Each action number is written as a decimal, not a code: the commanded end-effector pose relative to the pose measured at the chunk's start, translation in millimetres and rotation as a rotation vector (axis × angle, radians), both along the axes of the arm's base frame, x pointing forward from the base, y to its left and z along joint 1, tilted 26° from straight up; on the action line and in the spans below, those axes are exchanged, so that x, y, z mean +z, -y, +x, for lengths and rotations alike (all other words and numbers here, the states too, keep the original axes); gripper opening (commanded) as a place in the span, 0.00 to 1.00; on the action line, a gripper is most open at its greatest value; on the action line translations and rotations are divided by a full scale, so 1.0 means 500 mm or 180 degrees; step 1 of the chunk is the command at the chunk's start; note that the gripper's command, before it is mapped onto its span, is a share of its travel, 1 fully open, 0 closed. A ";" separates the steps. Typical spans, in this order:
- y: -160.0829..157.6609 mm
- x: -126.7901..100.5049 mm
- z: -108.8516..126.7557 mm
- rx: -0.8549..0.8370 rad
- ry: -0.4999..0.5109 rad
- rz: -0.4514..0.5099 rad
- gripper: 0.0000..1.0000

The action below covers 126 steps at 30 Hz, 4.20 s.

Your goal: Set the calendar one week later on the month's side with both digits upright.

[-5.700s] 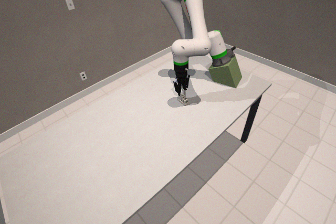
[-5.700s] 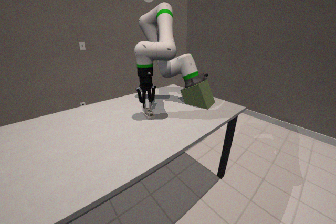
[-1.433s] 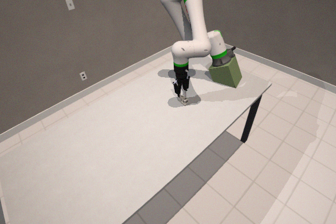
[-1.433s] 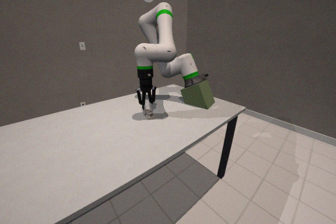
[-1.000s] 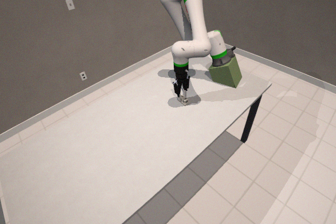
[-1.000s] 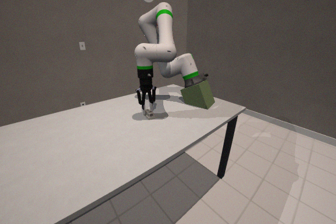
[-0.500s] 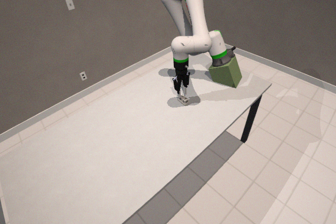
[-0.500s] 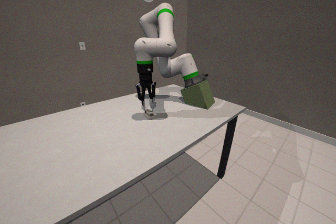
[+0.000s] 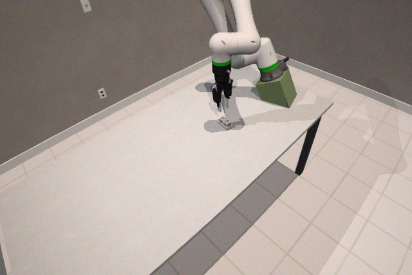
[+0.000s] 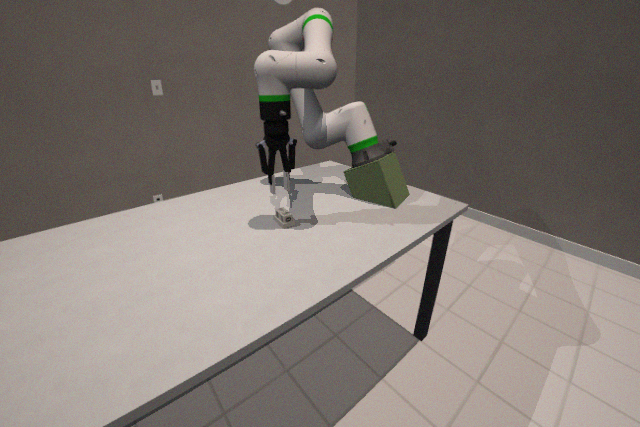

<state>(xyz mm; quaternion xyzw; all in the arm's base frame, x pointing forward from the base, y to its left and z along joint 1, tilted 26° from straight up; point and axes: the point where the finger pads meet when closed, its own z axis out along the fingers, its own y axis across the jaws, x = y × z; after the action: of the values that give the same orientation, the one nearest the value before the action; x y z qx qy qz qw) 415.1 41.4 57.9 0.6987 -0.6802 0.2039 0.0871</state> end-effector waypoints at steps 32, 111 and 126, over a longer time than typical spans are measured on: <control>-0.010 0.021 -0.004 0.0000 0.0001 0.0000 1.00; -0.048 0.108 -0.020 0.0000 0.0001 0.0000 1.00; -0.048 0.108 -0.020 0.0000 0.0001 0.0000 1.00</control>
<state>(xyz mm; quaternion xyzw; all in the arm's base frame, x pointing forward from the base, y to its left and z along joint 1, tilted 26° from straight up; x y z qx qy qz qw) 405.1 65.1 111.5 0.6987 -0.6802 0.2040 0.0872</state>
